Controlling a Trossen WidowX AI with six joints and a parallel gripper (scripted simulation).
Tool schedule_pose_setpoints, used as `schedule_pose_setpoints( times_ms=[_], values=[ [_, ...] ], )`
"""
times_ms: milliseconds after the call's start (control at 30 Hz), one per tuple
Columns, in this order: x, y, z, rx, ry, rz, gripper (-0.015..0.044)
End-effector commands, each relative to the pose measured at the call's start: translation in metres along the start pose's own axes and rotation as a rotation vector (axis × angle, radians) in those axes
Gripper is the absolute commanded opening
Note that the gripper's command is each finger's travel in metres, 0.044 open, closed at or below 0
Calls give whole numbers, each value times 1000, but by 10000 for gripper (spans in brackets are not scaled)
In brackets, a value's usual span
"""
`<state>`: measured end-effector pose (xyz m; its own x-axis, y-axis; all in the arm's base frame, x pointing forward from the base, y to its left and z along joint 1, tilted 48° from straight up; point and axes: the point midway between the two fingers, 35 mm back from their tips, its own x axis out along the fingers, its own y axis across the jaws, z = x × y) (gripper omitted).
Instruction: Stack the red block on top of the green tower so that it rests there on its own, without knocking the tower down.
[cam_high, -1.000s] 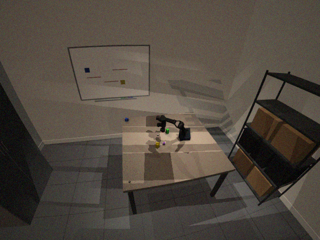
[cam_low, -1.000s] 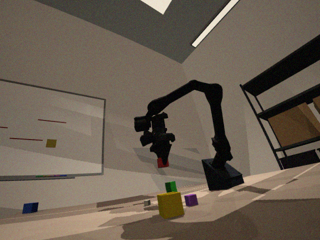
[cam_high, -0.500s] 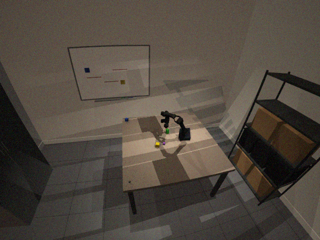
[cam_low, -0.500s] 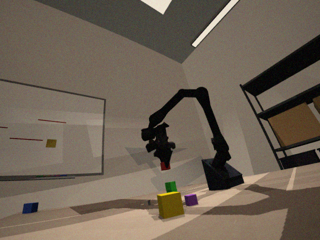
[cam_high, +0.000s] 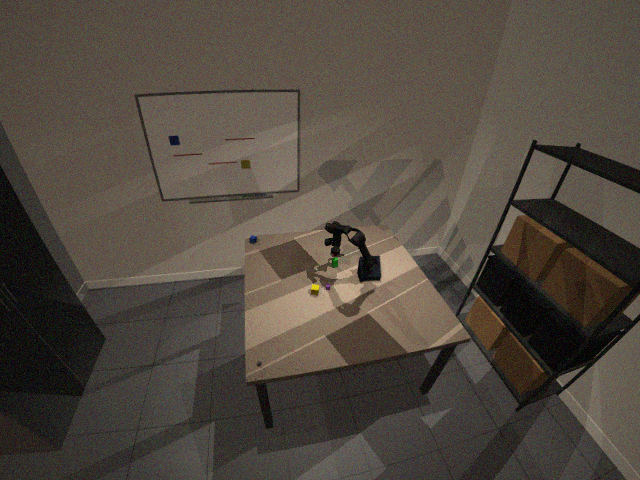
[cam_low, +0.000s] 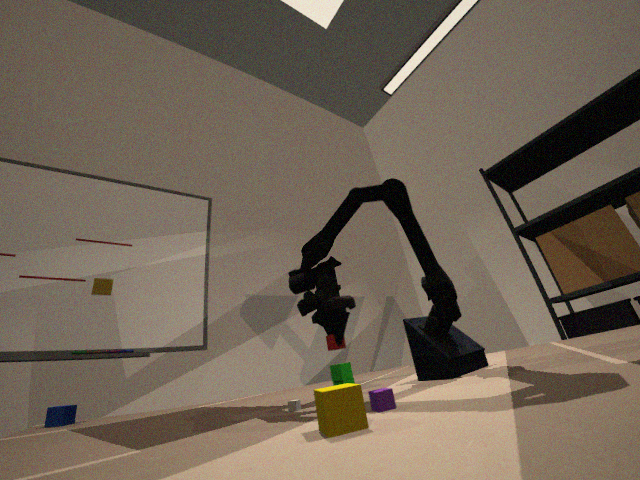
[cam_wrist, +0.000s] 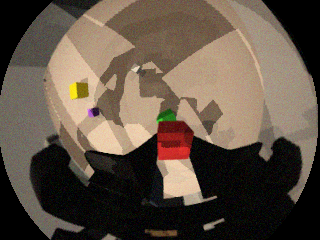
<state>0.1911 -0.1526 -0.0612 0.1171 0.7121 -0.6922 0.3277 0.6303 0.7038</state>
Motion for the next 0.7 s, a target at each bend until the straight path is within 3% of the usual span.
schedule_pose_setpoints(
  times_ms=[0,233,667],
  values=[
    [7,-1,0,4,-2,4,0],
    [33,0,0,4,-2,5,0],
    [35,0,-1,4,-2,5,0]
  ],
)
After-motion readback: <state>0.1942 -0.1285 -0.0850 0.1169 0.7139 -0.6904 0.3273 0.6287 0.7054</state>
